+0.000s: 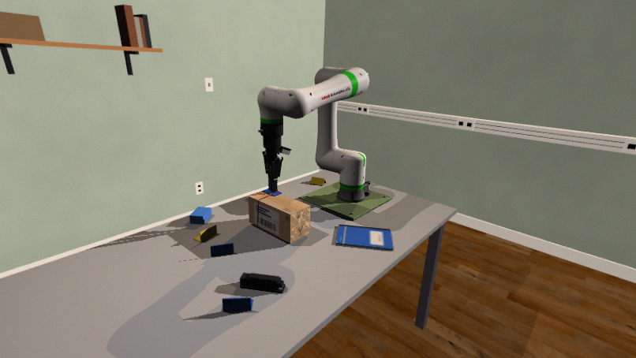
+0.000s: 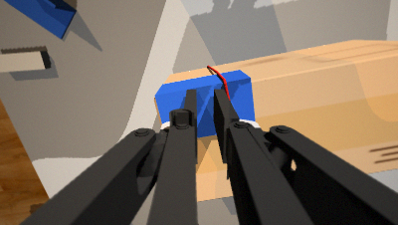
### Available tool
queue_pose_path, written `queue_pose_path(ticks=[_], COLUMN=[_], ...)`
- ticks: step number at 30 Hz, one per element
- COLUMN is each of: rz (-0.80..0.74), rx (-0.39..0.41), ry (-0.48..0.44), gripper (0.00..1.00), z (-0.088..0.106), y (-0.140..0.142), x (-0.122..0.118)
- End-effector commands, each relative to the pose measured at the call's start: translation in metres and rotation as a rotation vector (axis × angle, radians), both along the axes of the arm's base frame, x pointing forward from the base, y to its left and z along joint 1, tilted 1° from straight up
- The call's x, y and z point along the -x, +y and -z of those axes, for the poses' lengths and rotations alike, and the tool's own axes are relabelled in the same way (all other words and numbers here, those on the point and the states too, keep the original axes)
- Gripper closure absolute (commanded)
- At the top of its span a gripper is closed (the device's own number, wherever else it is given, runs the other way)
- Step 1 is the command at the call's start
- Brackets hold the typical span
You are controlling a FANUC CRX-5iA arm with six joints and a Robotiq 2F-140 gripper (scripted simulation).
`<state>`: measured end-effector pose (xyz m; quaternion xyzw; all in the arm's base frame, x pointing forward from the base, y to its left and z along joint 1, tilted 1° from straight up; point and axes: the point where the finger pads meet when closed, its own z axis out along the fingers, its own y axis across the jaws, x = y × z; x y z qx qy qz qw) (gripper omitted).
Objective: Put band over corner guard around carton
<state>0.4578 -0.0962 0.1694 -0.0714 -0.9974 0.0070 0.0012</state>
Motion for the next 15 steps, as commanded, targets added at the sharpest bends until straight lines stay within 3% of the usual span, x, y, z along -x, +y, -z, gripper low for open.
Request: queue_pose_path(ticks=[1, 15], rz=[0.000, 0.000], rx=[0.001, 0.001], ry=[-0.002, -0.002], gripper=[0.82, 0.82], z=[-0.0015, -0.0103], y=[-0.0001, 0.0000], x=[-0.0004, -0.0005])
